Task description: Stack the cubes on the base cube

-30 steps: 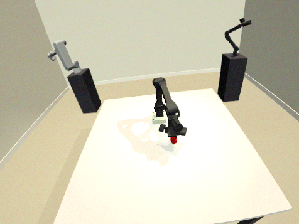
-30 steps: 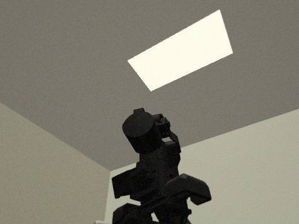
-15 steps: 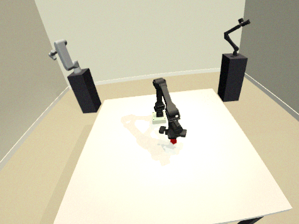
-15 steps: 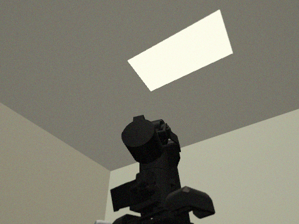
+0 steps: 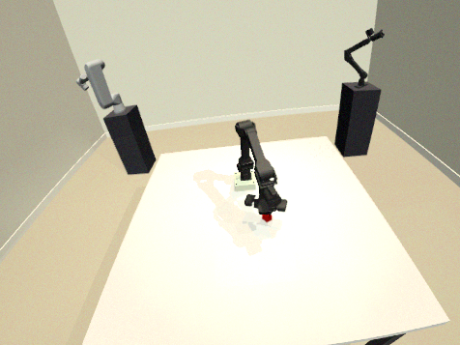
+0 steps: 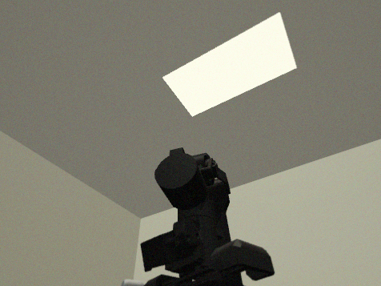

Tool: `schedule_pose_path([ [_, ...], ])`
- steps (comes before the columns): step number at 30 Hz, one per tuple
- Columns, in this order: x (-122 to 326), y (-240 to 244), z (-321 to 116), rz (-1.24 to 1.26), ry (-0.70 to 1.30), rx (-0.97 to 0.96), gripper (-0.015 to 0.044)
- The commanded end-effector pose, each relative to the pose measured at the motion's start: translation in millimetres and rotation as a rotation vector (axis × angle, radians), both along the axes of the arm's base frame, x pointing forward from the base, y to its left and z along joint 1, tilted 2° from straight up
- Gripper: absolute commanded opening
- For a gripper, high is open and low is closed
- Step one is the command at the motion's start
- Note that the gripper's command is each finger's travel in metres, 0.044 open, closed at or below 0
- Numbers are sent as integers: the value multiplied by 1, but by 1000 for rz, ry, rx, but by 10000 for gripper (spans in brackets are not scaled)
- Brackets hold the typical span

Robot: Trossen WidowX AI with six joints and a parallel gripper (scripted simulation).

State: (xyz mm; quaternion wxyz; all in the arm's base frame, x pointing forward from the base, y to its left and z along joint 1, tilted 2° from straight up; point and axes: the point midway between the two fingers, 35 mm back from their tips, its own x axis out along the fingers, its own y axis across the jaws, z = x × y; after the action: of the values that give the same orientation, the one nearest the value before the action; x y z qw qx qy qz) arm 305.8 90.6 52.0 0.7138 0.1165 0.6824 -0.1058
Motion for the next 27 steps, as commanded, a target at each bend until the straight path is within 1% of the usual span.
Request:
schedule_pose_path([
  [1, 1, -1, 0, 4, -4, -4, 131],
  [4, 1, -1, 0, 4, -4, -4, 205],
  [9, 1, -1, 0, 4, -4, -4, 205],
  [27, -1, 0, 26, 0, 0, 0, 205],
])
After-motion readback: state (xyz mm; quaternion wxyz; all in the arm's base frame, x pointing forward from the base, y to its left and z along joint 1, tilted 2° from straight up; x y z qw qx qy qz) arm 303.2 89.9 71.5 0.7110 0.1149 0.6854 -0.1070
